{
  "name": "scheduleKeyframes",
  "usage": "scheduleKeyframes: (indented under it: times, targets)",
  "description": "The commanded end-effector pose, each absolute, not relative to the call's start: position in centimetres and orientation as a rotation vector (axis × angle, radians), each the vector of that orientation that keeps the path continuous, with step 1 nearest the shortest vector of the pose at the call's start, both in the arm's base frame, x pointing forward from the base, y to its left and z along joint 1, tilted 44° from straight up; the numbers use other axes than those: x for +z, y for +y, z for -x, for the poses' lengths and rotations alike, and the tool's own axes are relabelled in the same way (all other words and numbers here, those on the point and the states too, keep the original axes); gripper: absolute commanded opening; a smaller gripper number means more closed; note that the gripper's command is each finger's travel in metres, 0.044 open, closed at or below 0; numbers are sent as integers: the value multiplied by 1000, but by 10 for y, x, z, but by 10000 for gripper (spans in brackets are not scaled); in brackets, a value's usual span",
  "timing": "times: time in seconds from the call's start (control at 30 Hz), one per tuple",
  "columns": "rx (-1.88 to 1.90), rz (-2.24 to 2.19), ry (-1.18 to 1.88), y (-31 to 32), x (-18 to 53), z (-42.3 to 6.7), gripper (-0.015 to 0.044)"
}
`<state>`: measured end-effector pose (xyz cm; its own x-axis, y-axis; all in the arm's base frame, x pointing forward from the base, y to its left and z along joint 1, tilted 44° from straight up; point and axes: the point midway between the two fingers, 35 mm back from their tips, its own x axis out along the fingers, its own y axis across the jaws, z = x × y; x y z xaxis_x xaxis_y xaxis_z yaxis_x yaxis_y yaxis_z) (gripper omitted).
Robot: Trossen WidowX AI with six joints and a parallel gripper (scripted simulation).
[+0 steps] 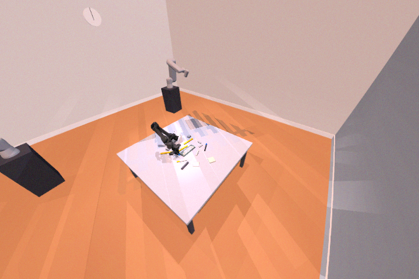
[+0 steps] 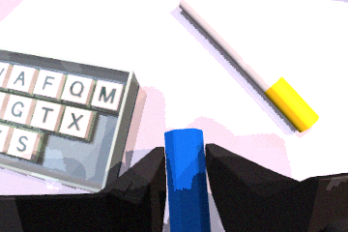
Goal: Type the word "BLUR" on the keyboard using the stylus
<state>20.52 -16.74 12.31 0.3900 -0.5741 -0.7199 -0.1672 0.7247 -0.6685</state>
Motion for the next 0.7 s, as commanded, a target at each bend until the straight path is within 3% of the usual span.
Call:
scheduleKeyframes:
  times: [0.0, 0.2, 0.67]
  targets:
    - [-300, 753, 1161, -159, 134, -205, 0]
    - [-318, 744, 1158, -162, 131, -206, 0]
    - [-779, 492, 964, -172, 142, -204, 0]
